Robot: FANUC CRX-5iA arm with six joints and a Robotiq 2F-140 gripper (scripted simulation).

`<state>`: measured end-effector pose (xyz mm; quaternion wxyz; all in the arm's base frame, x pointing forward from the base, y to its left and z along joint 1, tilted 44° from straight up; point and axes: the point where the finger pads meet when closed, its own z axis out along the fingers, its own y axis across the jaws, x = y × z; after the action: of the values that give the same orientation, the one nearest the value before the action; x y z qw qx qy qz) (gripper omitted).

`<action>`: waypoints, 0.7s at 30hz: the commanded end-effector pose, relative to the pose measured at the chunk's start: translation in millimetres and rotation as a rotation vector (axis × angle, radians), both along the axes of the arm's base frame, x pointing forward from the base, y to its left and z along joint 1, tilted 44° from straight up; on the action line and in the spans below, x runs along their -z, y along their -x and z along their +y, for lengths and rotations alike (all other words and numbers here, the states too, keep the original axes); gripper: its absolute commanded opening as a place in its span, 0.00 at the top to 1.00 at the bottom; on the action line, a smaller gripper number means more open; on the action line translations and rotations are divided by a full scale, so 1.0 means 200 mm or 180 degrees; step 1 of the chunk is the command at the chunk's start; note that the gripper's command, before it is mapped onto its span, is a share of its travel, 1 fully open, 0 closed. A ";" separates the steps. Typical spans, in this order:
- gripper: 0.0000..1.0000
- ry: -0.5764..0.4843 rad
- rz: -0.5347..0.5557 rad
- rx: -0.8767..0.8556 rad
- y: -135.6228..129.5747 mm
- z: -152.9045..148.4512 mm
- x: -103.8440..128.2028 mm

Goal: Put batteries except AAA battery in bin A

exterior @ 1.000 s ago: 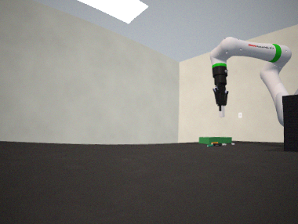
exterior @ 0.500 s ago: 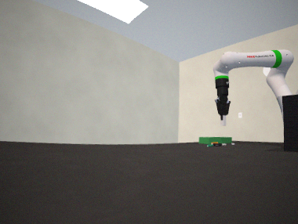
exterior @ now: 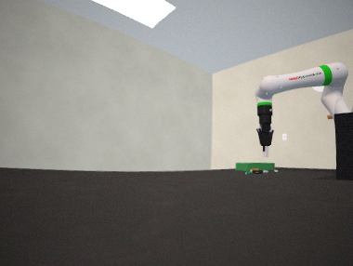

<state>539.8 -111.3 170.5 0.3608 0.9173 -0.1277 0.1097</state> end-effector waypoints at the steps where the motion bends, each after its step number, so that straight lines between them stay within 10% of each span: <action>1: 0.95 -0.0006 0.0003 -0.0001 -0.02 -0.02 0.00; 21: 0.95 -0.0006 0.0003 -0.0001 -0.04 -0.16 0.14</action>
<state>547.1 -141.0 145.2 0.3600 0.9178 -0.1275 0.1087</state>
